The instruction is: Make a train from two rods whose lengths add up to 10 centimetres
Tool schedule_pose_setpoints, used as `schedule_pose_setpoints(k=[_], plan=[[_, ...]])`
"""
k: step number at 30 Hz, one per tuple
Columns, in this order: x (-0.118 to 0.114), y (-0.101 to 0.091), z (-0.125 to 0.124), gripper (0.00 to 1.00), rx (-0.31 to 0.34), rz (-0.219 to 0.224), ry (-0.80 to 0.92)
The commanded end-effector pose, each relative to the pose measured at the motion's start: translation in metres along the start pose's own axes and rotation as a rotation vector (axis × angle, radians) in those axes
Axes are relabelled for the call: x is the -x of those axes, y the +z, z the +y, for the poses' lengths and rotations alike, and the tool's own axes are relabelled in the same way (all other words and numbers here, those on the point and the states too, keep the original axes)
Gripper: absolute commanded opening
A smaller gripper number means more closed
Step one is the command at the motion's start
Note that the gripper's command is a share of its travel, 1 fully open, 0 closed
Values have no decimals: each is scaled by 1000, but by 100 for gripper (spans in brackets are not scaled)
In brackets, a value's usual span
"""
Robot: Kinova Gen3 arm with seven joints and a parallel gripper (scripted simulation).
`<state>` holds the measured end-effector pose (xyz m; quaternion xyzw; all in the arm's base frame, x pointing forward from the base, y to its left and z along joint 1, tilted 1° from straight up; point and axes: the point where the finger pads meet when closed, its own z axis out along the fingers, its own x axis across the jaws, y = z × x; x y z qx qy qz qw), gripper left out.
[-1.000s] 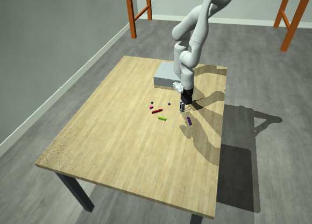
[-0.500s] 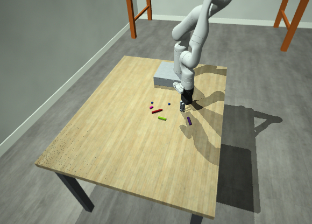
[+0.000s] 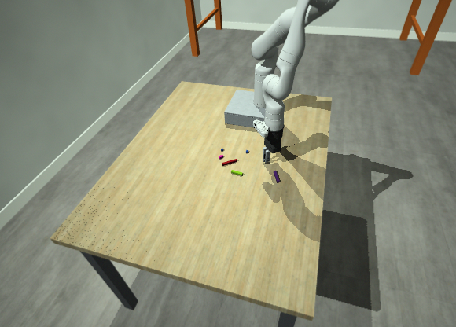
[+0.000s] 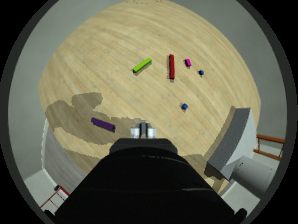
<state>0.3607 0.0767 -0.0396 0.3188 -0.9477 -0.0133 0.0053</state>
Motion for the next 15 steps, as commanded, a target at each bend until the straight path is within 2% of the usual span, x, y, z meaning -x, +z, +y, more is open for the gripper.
schedule_pose_setpoints(k=[1,15], plan=[[3,0,-1,24,-4,-4,8],[3,0,-1,24,-4,-4,13]])
